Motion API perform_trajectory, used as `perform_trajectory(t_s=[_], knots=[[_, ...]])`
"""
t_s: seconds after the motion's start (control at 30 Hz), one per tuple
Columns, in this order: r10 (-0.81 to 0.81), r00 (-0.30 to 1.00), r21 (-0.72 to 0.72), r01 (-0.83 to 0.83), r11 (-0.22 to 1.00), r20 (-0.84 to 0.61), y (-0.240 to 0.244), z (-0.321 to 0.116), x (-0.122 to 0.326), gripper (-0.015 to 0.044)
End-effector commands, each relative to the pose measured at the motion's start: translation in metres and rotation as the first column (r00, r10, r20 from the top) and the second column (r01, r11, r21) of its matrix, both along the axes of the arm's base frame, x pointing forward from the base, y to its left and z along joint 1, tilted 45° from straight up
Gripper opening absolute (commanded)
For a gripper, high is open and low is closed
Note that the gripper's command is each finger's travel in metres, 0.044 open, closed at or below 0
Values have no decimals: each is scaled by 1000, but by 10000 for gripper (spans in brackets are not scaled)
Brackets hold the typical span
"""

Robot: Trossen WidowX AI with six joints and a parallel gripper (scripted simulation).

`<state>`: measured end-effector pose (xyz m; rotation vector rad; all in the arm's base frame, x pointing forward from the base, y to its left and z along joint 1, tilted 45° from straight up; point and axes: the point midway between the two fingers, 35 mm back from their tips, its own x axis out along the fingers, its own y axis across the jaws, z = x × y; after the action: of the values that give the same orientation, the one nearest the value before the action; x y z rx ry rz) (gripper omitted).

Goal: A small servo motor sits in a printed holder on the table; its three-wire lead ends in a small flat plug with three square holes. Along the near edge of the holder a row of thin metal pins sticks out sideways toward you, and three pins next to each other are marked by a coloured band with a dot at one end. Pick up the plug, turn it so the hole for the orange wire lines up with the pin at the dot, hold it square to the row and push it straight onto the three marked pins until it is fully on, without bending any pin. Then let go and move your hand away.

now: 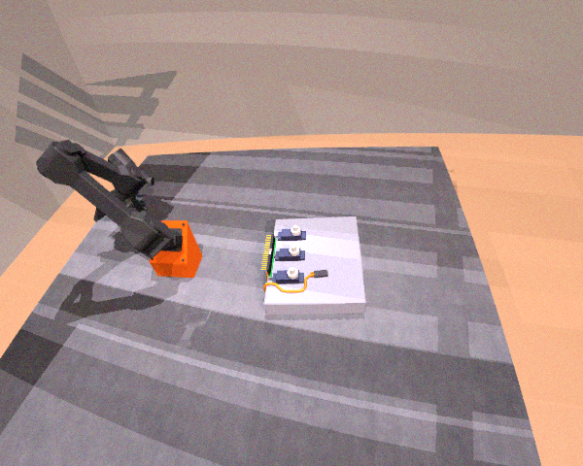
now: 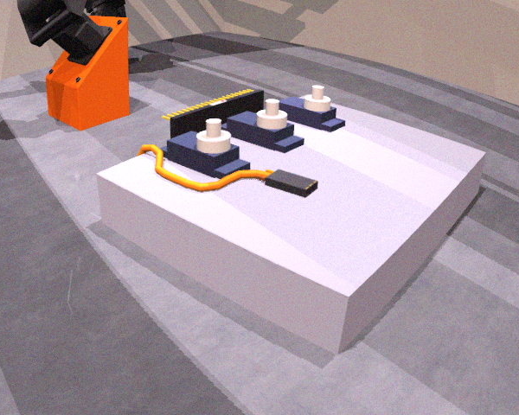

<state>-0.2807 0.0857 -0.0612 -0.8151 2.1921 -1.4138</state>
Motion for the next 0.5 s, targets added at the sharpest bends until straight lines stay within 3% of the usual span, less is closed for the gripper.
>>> perform_trajectory(t_s=[0.0, 0.33, 0.47], knots=[[-2, 1000, 1, 2, 1000, 1, 0, 0, 0, 374], [-29, 999, 72, 30, 997, -15, 8, -2, -1, 115], [-44, 999, 107, 46, 993, -22, 13, -2, -2, 115]])
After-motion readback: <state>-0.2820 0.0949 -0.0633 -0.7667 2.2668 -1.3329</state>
